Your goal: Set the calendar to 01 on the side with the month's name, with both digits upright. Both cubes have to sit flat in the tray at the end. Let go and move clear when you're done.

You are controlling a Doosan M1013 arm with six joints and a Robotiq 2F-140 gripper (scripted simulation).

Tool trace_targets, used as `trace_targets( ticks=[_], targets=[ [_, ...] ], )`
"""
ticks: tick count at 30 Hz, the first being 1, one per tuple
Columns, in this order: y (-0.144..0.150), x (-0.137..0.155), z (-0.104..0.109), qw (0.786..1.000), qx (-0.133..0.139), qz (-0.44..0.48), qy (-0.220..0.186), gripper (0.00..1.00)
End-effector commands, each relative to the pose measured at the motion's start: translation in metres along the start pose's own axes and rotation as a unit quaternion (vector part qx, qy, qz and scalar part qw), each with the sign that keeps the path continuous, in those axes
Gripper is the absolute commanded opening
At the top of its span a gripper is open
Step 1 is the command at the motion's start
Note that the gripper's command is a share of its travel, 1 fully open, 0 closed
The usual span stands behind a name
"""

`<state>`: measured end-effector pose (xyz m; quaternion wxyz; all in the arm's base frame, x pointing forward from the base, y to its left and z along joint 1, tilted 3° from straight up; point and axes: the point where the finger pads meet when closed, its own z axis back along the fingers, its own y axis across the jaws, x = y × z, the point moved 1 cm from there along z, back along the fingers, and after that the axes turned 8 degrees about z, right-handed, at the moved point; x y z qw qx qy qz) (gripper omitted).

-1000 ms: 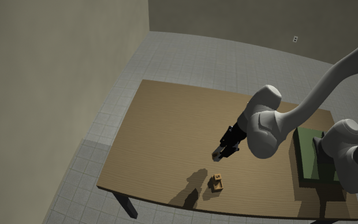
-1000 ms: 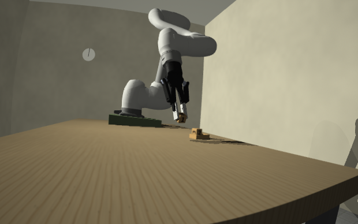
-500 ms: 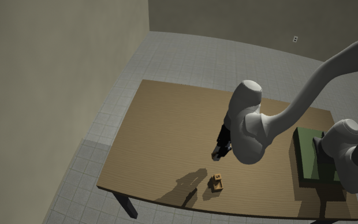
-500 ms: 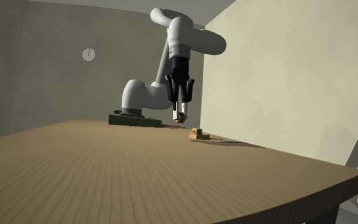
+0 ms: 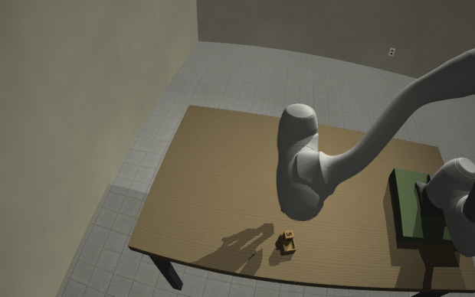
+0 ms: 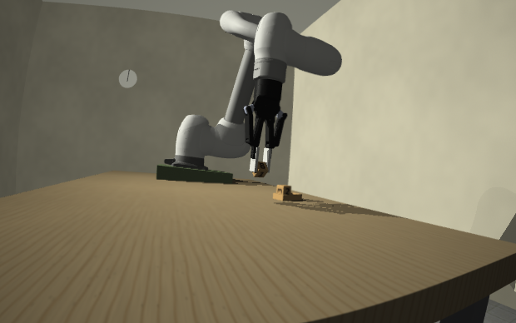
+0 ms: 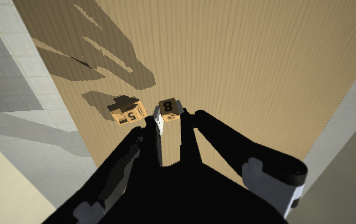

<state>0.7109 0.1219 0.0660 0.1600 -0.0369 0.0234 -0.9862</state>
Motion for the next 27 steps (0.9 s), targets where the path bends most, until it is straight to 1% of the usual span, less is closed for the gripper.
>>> trace_targets(
  ticks=[1, 3, 6, 12, 14, 18, 20, 23, 27],
  targets=[
    [0.000, -0.003, 0.000, 0.998, -0.008, 0.000, -0.056, 0.25],
    [0.000, -0.003, 0.000, 0.998, -0.008, 0.000, -0.056, 0.25],
    [0.001, -0.004, 0.001, 0.996, -0.012, 0.000, -0.091, 0.25],
    [0.001, -0.008, 0.000, 0.995, -0.014, 0.000, -0.102, 0.25],
    [0.001, -0.009, 0.000, 0.992, -0.017, 0.000, -0.122, 0.25],
    [0.002, -0.011, -0.002, 0.982, -0.026, 0.000, -0.185, 0.25],
    [0.002, -0.011, -0.002, 0.982, -0.026, 0.000, -0.185, 0.25],
    [0.002, -0.013, -0.001, 0.975, -0.030, -0.001, -0.219, 0.25],
    [0.002, -0.016, -0.002, 0.974, -0.031, -0.001, -0.223, 0.25]
  ],
)
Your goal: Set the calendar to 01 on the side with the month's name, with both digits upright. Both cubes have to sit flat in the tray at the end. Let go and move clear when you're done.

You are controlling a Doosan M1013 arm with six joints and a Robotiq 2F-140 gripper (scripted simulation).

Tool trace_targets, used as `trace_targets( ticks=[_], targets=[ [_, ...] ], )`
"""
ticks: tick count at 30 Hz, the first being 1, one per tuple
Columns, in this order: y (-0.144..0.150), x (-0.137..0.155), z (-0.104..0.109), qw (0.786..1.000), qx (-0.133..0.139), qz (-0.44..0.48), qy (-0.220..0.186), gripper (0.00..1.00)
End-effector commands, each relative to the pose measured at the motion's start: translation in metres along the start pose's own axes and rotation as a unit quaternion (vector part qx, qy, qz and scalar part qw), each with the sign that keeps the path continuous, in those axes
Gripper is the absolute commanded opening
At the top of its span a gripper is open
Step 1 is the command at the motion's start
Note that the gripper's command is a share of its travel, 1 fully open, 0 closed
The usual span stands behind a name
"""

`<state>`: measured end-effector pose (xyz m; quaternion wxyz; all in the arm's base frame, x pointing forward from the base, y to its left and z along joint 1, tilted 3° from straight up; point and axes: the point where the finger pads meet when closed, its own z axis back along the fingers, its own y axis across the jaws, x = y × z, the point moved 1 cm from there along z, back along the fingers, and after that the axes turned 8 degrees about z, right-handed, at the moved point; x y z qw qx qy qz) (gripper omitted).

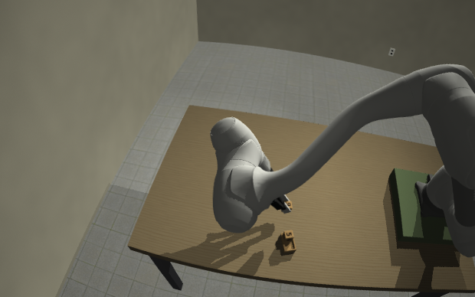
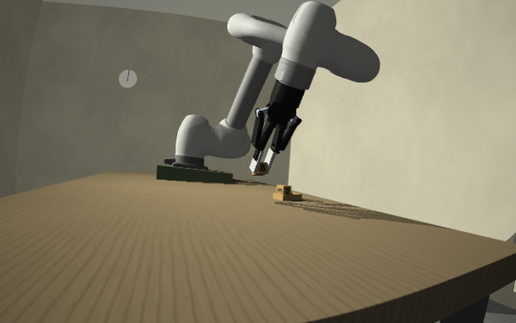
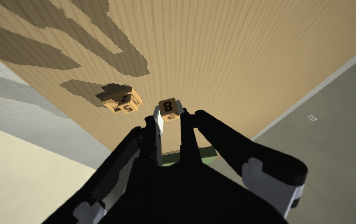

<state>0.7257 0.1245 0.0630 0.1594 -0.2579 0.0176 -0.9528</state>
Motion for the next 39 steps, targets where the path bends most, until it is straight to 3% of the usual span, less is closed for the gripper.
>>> trace_targets(
  ticks=[1, 4, 8, 10, 13, 39],
  targets=[
    [0.000, -0.001, 0.000, 1.000, -0.001, 0.000, -0.005, 0.25],
    [0.000, -0.003, -0.001, 1.000, -0.004, 0.000, -0.031, 0.25],
    [0.001, -0.005, -0.001, 0.995, -0.013, 0.000, -0.094, 0.25],
    [0.001, -0.005, -0.001, 0.995, -0.013, 0.000, -0.094, 0.25],
    [0.001, -0.007, -0.001, 0.992, -0.018, 0.000, -0.129, 0.25],
    [0.002, -0.012, -0.004, 0.991, -0.019, 0.000, -0.132, 0.25]
  ],
)
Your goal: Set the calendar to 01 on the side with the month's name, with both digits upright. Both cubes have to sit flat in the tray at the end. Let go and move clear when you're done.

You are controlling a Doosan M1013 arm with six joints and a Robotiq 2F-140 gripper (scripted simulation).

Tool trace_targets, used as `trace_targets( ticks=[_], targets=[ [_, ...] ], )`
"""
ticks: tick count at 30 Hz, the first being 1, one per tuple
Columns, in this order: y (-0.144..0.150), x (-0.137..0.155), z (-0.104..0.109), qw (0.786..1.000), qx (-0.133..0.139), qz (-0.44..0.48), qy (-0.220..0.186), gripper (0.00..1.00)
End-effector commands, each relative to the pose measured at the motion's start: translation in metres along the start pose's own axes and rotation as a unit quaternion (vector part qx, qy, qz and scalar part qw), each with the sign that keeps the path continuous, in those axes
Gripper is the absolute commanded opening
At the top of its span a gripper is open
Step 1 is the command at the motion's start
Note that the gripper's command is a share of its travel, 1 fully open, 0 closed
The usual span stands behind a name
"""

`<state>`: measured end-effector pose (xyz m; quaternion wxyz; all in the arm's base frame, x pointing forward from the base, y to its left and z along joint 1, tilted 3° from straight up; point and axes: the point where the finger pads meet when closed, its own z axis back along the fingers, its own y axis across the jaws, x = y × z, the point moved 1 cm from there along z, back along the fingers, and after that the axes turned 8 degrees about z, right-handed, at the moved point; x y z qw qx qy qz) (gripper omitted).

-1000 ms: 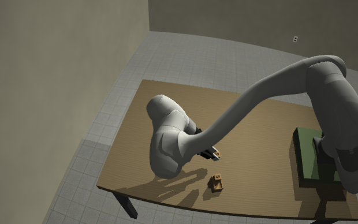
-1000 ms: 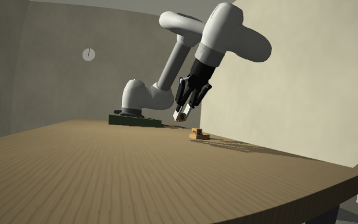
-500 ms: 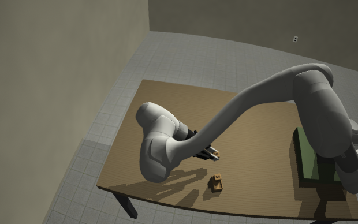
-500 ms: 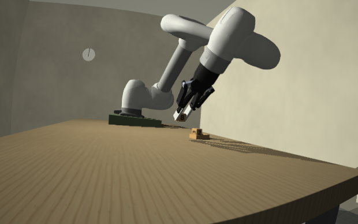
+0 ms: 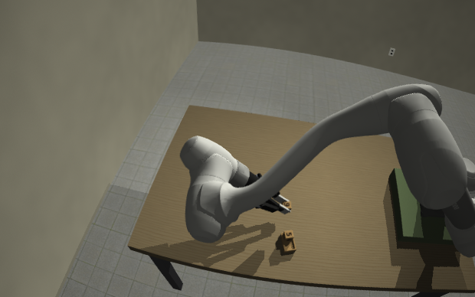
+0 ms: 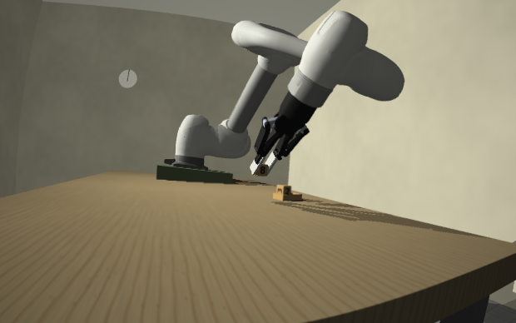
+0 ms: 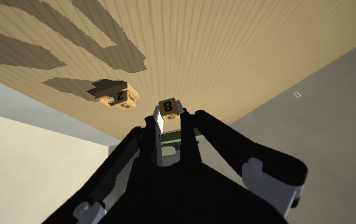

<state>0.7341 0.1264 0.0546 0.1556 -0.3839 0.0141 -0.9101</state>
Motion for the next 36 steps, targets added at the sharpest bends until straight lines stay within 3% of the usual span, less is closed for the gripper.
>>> trace_targets(
  ticks=[1, 36],
  targets=[
    [0.000, -0.001, -0.001, 1.000, 0.000, 0.000, 0.000, 0.25],
    [0.005, -0.034, -0.035, 1.000, 0.000, 0.000, 0.000, 0.25]
  ],
)
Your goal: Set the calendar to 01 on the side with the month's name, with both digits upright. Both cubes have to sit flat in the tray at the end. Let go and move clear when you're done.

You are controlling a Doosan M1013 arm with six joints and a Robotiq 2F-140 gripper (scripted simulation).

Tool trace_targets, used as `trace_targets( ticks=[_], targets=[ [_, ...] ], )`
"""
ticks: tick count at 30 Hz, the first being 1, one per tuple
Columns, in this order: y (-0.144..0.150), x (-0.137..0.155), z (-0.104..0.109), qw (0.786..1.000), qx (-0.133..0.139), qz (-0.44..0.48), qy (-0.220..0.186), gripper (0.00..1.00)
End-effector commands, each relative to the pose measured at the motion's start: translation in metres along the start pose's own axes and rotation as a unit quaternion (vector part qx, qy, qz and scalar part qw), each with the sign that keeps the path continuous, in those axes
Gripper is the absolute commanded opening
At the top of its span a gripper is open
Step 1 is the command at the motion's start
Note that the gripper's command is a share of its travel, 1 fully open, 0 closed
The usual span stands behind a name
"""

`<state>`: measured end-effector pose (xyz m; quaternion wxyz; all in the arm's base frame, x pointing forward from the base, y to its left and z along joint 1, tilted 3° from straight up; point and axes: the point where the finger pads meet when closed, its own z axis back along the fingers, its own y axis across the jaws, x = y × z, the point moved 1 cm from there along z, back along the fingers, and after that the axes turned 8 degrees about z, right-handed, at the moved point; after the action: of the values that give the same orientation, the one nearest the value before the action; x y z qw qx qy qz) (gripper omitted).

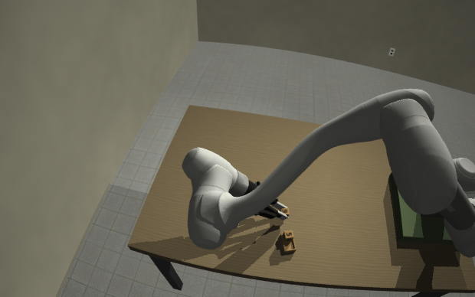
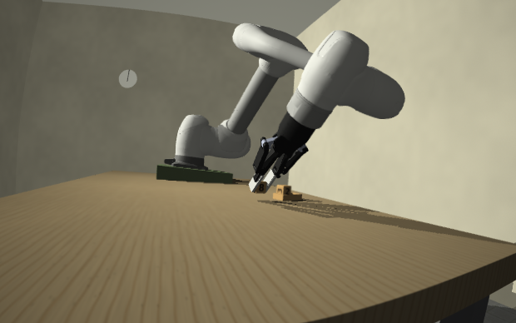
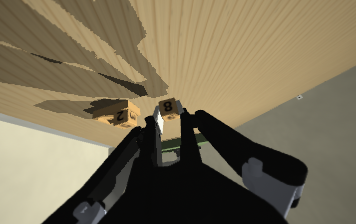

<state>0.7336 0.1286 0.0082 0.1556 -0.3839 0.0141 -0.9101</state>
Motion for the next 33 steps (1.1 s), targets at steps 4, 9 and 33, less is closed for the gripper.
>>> trace_targets(
  ticks=[4, 9, 33],
  targets=[
    [0.0005, -0.0036, -0.0035, 1.000, 0.000, 0.000, 0.000, 0.25],
    [0.0010, -0.0073, -0.0073, 1.000, 0.000, 0.000, 0.000, 0.25],
    [0.0015, -0.0107, -0.0107, 1.000, 0.000, 0.000, 0.000, 0.25]
  ],
)
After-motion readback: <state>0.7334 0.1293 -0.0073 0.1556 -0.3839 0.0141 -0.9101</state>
